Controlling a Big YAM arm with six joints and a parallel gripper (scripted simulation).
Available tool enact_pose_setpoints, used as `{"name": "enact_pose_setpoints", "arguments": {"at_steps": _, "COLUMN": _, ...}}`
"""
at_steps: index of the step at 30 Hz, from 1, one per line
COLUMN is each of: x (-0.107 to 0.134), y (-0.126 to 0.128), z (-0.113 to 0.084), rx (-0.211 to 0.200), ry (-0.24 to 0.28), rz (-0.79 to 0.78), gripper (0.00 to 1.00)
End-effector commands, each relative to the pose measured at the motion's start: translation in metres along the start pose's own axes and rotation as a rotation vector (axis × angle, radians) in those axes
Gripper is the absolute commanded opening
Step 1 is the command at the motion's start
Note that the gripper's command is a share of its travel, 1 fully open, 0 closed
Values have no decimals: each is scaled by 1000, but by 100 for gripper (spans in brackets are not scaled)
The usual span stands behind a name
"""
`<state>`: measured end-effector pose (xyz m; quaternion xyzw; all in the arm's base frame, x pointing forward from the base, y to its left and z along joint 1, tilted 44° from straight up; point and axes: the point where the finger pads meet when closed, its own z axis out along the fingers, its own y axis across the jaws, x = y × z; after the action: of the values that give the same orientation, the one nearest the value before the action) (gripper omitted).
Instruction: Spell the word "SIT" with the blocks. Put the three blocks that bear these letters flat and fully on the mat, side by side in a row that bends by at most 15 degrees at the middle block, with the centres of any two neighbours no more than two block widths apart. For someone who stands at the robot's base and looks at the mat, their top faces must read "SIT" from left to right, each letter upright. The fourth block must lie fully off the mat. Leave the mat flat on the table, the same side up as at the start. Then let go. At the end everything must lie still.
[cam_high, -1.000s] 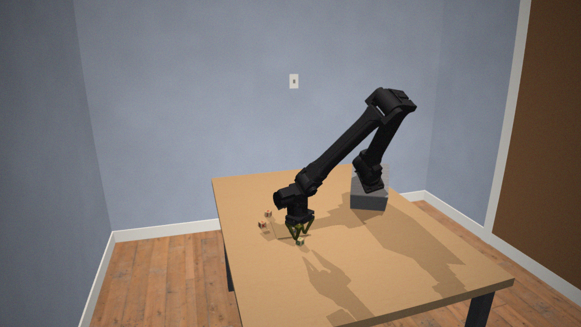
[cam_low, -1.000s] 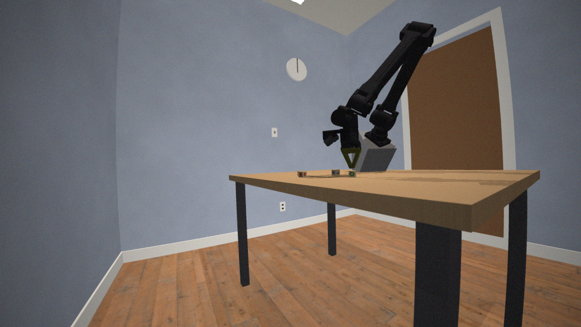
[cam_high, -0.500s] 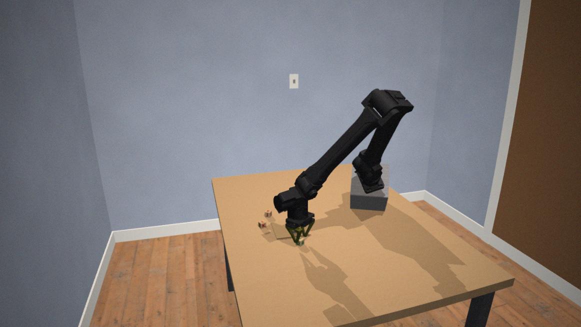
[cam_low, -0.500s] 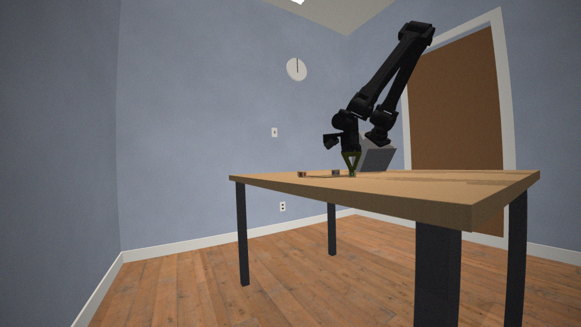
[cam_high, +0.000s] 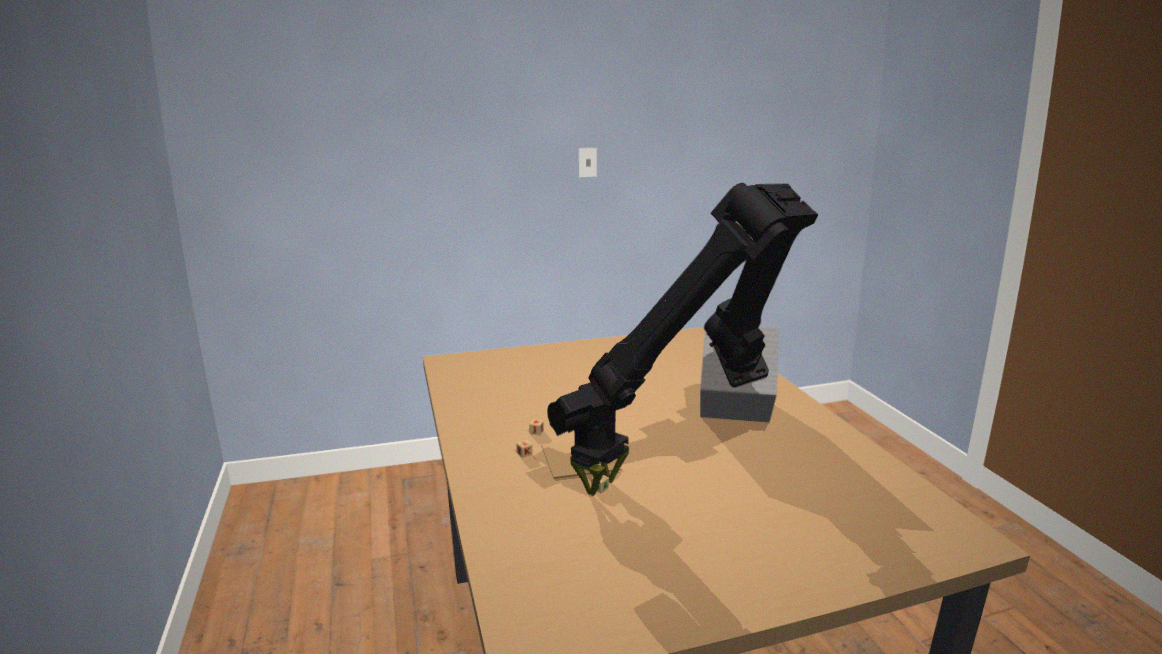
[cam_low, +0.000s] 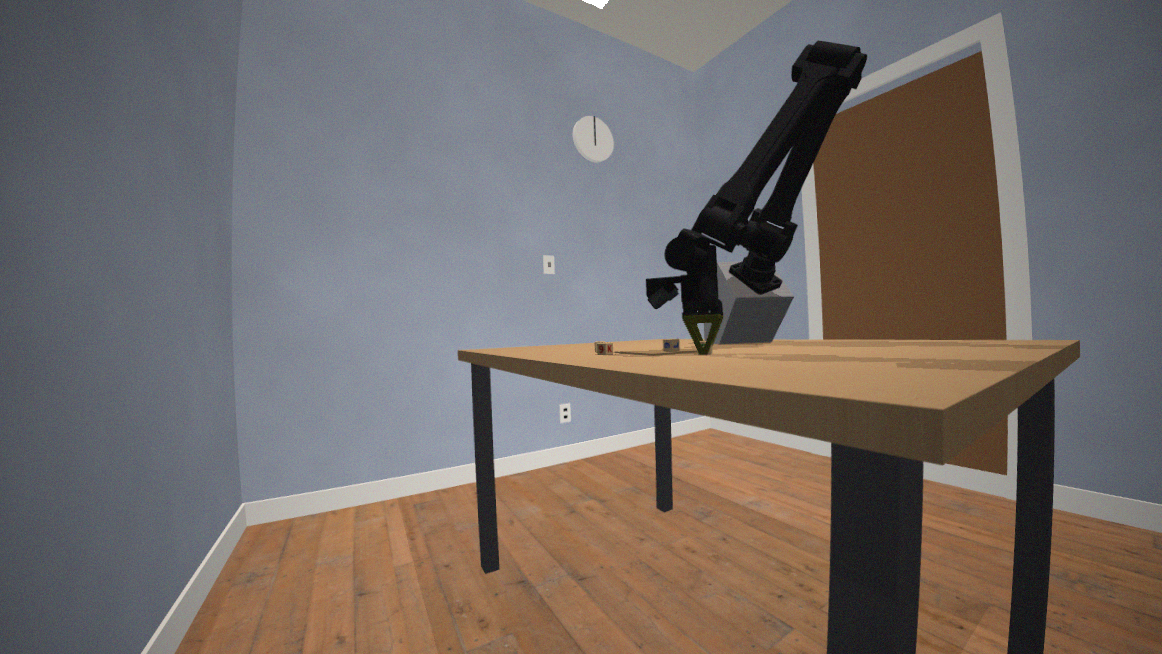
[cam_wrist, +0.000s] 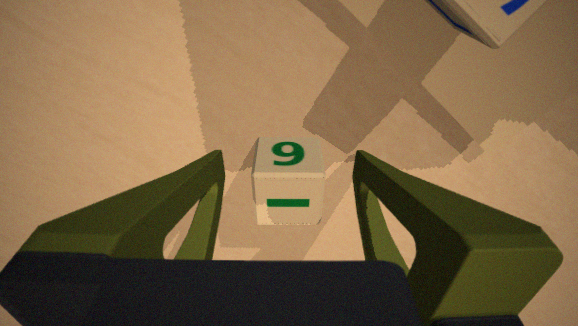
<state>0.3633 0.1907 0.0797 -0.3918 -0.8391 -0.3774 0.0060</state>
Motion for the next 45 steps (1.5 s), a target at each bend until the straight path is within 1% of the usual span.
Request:
{"name": "enact_pose_setpoints", "arguments": {"at_steps": 1, "x": 2, "y": 9, "z": -2, "rx": -22, "ry": -6, "rz": -8, "gripper": 58}}
{"name": "enact_pose_setpoints", "arguments": {"at_steps": 2, "x": -3, "y": 8, "z": -4, "rx": -22, "ry": -14, "rz": 5, "gripper": 58}}
{"name": "enact_pose_setpoints", "arguments": {"at_steps": 3, "x": -4, "y": 8, "z": -4, "rx": -21, "ry": -14, "rz": 3, "gripper": 58}}
{"name": "enact_pose_setpoints", "arguments": {"at_steps": 15, "x": -3, "y": 8, "z": -4, "rx": -21, "ry": -14, "rz": 1, "gripper": 58}}
{"name": "enact_pose_setpoints", "arguments": {"at_steps": 16, "x": -3, "y": 8, "z": -4, "rx": -21, "ry": -14, "rz": 1, "gripper": 39}}
{"name": "enact_pose_setpoints", "arguments": {"at_steps": 32, "x": -3, "y": 8, "z": -4, "rx": -21, "ry": -14, "rz": 1, "gripper": 39}}
{"name": "enact_pose_setpoints", "arguments": {"at_steps": 33, "x": -3, "y": 8, "z": -4, "rx": -21, "ry": -14, "rz": 1, "gripper": 20}}
{"name": "enact_pose_setpoints", "arguments": {"at_steps": 45, "x": -3, "y": 8, "z": -4, "rx": -21, "ry": -14, "rz": 1, "gripper": 20}}
